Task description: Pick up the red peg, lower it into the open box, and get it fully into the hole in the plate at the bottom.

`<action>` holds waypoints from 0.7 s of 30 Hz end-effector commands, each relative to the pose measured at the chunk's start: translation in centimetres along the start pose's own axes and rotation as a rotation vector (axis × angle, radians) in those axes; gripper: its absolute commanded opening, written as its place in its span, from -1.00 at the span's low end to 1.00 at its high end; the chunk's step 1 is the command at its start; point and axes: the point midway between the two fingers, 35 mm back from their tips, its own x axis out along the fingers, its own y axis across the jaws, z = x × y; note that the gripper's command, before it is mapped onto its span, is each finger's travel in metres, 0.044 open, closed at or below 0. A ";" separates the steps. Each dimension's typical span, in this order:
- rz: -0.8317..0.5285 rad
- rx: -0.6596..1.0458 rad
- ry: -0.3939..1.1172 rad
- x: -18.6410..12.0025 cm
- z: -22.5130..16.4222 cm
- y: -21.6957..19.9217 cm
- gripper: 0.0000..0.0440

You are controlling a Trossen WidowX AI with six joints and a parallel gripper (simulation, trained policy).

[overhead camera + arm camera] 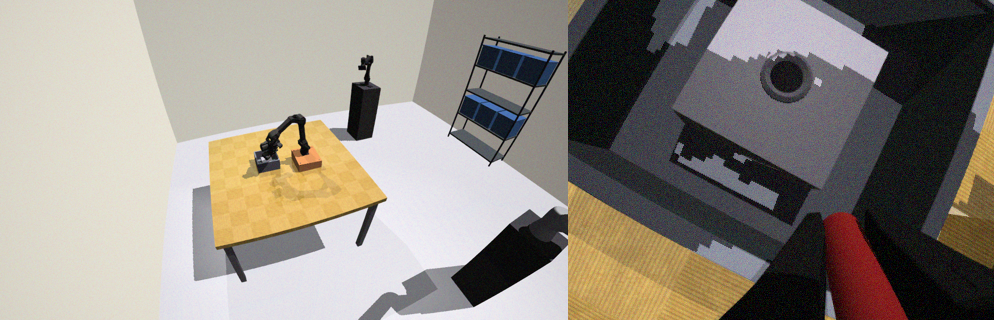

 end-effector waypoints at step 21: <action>0.073 -0.106 0.108 7.7 5.2 0.9 -0.80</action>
